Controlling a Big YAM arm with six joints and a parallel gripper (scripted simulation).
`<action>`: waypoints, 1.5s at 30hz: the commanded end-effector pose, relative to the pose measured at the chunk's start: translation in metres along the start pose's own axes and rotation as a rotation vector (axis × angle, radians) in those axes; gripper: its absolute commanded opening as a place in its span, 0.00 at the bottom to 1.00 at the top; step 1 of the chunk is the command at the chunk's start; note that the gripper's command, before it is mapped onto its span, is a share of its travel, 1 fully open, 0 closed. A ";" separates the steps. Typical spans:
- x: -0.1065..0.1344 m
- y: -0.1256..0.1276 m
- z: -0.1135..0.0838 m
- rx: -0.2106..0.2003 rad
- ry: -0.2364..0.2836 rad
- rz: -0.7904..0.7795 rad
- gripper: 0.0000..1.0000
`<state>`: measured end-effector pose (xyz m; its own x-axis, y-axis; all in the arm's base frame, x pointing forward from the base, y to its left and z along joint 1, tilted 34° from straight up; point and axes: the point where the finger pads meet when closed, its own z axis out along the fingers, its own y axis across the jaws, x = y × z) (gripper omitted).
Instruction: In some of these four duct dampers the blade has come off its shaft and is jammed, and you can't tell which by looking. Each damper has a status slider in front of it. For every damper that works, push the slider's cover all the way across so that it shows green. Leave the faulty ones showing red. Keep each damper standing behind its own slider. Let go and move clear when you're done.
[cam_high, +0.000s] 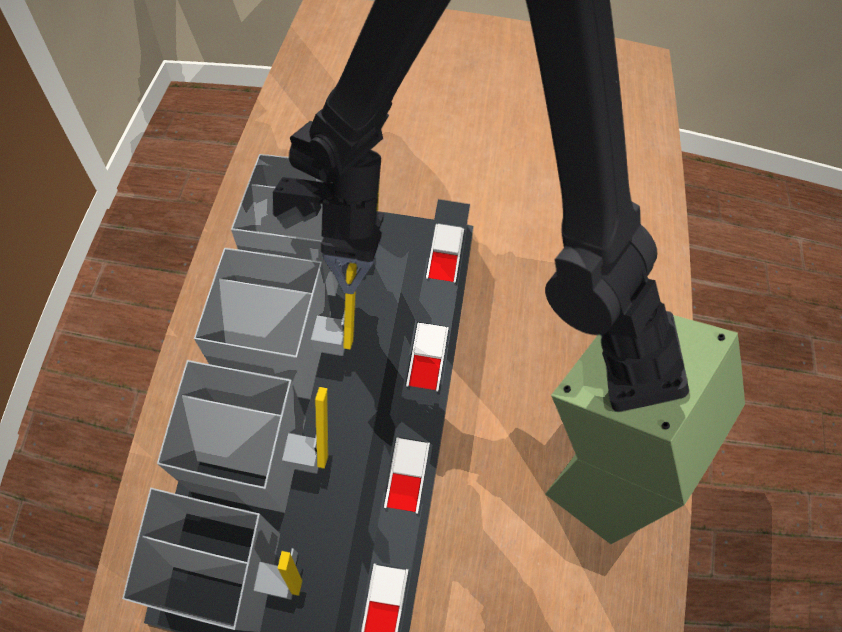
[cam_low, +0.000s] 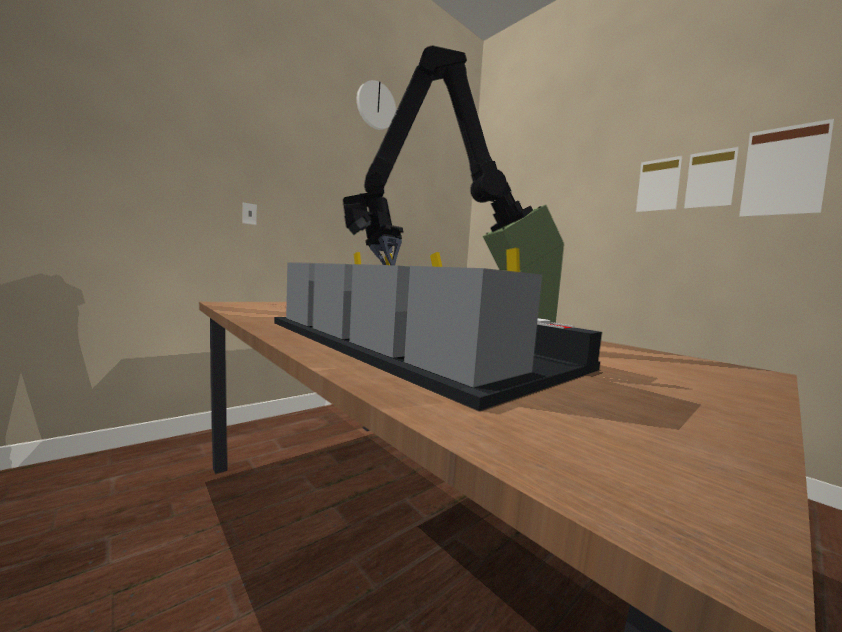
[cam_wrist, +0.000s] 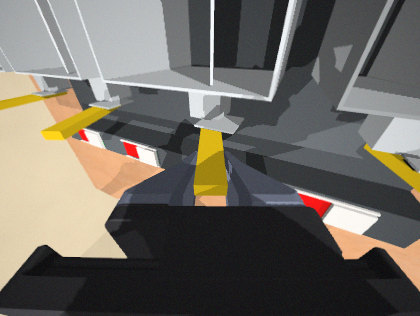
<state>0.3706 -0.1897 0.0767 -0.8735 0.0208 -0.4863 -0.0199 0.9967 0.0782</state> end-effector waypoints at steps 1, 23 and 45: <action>0.007 0.002 0.010 -0.011 0.015 0.012 0.17; -0.001 0.007 0.002 0.025 -0.006 -0.001 0.17; 0.000 0.022 0.005 0.173 -0.005 0.001 0.17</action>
<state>0.3710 -0.1743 0.0768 -0.8772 0.0160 -0.4798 0.0523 0.9967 -0.0623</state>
